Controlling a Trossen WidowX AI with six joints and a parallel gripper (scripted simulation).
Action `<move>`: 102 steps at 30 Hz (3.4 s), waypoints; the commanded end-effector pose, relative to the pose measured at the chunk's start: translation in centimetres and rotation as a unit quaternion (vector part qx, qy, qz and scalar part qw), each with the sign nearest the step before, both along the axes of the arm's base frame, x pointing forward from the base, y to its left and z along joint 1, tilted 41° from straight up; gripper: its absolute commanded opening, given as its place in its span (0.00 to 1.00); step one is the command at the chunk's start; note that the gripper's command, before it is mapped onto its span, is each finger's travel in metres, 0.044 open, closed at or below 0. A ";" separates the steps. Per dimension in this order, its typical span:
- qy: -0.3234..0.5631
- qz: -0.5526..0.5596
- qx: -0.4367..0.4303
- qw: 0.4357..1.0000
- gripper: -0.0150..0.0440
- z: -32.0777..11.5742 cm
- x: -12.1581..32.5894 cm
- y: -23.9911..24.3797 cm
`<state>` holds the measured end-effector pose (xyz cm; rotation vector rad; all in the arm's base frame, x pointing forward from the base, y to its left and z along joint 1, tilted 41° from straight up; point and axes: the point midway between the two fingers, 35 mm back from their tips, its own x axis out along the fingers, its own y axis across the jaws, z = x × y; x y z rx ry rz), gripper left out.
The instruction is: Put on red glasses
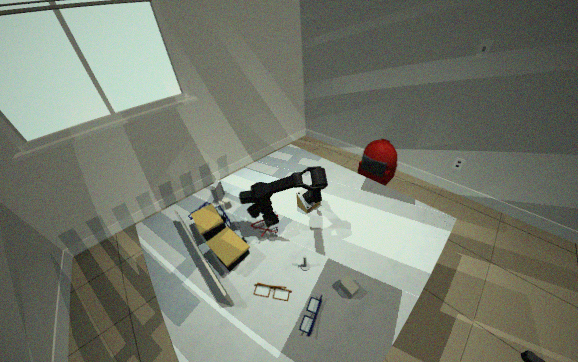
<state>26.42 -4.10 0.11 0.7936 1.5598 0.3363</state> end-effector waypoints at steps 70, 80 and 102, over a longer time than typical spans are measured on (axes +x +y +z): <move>-0.007 0.000 0.002 1.000 0.25 20.0 -2.6 16.6; -0.008 0.000 0.005 1.000 0.25 17.6 -2.7 18.8; -0.007 0.000 0.005 1.000 0.25 17.1 -3.9 18.3</move>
